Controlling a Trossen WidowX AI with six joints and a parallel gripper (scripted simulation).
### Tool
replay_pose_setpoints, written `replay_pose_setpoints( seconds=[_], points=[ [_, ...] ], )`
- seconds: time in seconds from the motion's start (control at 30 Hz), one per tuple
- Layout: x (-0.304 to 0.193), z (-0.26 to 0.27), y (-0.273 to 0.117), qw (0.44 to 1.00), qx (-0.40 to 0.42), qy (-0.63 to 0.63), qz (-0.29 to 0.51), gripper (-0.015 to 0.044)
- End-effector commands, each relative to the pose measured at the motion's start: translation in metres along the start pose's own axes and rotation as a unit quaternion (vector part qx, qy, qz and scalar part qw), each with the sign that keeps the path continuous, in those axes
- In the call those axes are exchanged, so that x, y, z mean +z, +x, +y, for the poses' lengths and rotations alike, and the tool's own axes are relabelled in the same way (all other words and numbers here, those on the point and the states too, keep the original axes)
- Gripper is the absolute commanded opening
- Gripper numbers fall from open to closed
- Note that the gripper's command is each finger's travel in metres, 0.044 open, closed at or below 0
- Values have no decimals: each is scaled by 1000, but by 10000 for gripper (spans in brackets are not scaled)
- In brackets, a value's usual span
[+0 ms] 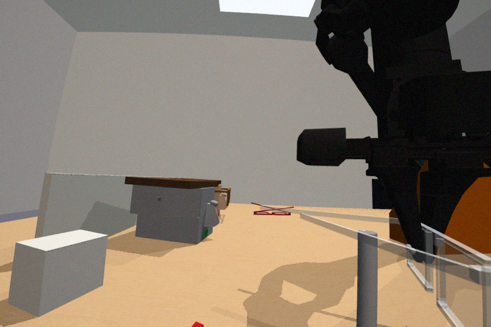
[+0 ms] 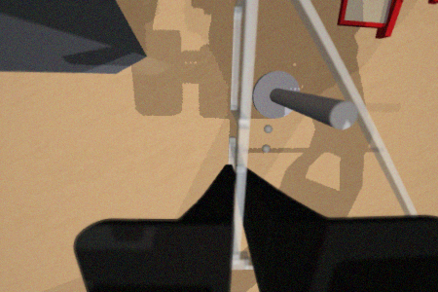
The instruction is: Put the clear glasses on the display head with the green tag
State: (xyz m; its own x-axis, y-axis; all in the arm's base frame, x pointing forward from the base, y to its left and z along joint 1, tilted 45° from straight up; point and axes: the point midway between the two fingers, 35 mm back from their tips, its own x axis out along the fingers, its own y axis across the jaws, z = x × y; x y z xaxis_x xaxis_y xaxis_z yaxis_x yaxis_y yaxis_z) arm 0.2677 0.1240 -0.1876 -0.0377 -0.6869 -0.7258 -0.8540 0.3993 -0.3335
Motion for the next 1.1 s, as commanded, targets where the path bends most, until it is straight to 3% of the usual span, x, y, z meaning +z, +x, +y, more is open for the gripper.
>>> replay_pose_setpoints(
  seconds=[0.0,1.07],
  points=[
    [-3,4,1,1000,4,1,2,0],
    [-15,16,1,1000,4,0,2,0]
  ],
)
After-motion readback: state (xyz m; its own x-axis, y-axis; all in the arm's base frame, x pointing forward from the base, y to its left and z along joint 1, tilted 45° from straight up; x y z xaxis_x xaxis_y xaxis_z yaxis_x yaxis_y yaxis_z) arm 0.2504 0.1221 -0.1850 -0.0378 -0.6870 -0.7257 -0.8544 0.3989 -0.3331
